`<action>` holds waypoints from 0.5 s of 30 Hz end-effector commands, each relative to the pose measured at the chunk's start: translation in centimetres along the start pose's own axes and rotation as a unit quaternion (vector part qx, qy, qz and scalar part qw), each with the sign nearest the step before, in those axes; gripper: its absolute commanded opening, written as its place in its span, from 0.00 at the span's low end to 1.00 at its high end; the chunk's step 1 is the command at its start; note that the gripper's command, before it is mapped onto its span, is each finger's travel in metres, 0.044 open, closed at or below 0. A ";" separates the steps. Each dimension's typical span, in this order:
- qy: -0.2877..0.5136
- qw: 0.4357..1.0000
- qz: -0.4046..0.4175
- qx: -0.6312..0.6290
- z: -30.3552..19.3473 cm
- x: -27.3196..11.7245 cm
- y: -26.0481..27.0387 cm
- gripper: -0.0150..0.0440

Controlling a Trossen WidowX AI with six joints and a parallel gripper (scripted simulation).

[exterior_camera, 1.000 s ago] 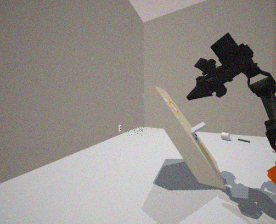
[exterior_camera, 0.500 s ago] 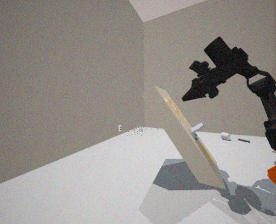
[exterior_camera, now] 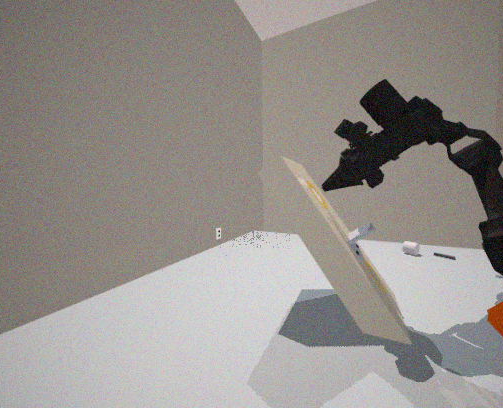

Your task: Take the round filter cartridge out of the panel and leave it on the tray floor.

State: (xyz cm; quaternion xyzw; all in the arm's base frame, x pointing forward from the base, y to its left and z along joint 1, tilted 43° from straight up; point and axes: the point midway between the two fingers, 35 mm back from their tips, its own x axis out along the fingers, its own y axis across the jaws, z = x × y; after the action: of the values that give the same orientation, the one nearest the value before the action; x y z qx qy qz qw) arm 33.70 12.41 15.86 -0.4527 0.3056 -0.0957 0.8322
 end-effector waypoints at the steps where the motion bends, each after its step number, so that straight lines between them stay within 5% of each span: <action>1: 0.003 1.000 0.002 -0.008 -0.4 0.7 0.2 0.44; 15: 0.002 1.000 0.000 -0.008 -0.7 1.4 0.3 0.44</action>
State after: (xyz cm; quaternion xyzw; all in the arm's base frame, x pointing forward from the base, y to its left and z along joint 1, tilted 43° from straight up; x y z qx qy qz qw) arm 34.60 11.62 15.23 -0.4544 0.3045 -0.0976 0.8314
